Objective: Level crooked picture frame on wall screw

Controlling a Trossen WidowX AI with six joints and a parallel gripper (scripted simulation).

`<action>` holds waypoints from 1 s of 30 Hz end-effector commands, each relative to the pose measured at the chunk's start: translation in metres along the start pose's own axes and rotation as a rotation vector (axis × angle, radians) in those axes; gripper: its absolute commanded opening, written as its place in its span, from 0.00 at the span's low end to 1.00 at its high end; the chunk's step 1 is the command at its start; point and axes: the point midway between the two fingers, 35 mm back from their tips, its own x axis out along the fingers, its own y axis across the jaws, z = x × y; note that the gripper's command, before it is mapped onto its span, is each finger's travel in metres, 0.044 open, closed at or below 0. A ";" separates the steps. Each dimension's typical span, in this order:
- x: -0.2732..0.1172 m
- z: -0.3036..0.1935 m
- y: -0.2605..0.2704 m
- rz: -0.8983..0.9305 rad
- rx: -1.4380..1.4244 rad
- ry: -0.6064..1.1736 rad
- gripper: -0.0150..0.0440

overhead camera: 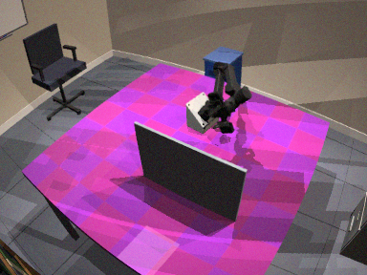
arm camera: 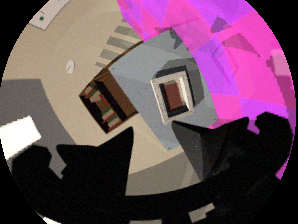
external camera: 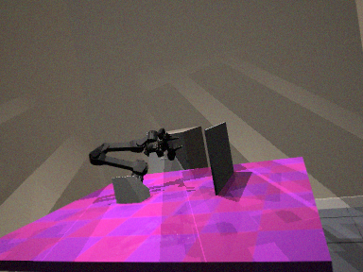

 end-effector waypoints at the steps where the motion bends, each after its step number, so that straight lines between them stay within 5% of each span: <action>1: 0.000 0.000 0.000 0.003 0.004 -0.002 0.69; 19: 0.001 0.000 -0.001 -0.001 -0.003 0.000 0.69; 30: 0.064 -0.001 -0.041 -0.060 -0.195 0.028 0.69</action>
